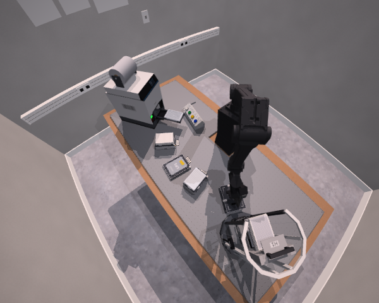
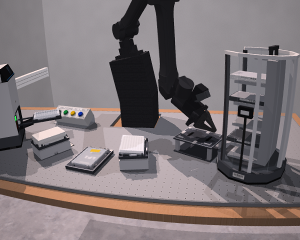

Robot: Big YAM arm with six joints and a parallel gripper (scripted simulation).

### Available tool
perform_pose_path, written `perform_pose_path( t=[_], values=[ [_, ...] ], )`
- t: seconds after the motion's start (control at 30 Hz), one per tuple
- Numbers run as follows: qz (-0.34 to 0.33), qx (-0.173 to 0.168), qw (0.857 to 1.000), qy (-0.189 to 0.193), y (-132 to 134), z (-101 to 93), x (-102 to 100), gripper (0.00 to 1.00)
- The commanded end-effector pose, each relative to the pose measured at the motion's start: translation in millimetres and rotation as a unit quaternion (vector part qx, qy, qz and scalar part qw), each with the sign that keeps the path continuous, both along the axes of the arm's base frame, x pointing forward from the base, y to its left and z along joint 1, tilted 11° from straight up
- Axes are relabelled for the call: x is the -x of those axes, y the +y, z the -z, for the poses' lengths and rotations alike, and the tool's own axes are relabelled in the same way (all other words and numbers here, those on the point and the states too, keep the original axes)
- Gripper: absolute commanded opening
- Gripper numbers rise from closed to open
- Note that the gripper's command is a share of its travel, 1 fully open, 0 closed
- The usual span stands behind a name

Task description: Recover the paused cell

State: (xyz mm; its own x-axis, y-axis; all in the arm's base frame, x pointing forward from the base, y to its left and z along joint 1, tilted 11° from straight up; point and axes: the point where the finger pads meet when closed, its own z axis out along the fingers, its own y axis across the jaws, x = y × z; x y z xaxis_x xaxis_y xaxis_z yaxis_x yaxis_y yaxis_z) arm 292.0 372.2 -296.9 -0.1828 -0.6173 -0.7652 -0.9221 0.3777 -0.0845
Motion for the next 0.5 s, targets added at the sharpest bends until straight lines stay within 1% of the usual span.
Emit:
perform_pose_path(
  t=[0.0, 0.23, 0.4, 0.47],
  values=[
    [0.001, -0.017, 1.0, -0.02, 4.1, -19.9, -12.7, 0.0],
    [0.001, -0.017, 1.0, -0.02, -7.0, -21.0, -7.7, 0.0],
    [0.001, -0.008, 1.0, -0.012, -21.7, -12.2, 2.6, 0.0],
    [0.001, -0.008, 1.0, -0.012, -21.7, -12.2, 2.6, 0.0]
  ],
)
